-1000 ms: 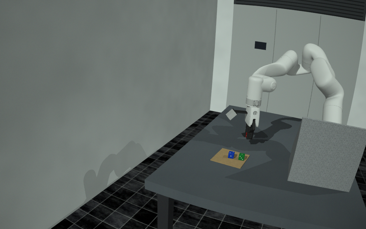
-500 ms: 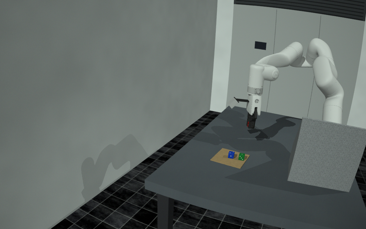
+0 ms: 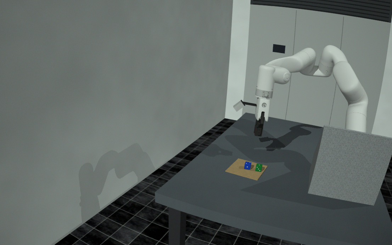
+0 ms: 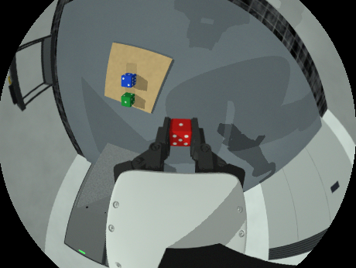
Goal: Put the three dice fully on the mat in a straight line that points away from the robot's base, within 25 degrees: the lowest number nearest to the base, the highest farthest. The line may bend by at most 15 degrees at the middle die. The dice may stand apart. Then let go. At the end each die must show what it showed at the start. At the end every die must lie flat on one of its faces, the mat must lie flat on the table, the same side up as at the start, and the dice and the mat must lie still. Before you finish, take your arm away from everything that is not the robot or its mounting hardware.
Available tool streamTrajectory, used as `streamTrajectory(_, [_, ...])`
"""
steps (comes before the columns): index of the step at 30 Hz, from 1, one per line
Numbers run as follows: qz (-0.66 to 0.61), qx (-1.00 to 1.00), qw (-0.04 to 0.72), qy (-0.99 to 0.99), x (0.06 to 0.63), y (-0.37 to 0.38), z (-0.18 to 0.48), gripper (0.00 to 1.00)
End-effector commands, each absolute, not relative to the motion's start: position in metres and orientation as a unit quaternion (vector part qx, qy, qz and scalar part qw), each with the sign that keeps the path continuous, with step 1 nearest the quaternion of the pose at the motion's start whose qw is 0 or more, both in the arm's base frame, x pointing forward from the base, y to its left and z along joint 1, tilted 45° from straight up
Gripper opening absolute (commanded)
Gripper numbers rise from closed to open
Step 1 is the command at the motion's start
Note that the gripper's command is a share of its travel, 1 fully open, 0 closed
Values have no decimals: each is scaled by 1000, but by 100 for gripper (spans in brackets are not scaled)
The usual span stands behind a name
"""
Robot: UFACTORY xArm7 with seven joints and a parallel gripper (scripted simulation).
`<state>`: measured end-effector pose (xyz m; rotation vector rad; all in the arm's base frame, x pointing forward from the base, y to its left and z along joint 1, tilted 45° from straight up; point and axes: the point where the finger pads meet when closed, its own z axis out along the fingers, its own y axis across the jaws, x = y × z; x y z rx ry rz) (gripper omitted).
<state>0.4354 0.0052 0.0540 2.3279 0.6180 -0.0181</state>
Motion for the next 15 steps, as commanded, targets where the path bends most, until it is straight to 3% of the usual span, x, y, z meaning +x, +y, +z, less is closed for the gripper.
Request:
streamTrajectory(1, [9, 911, 366, 189, 462, 49, 19, 21])
streamTrajectory(9, [25, 916, 381, 125, 471, 96, -38, 21])
streamTrajectory(15, [26, 915, 382, 122, 470, 98, -41, 21])
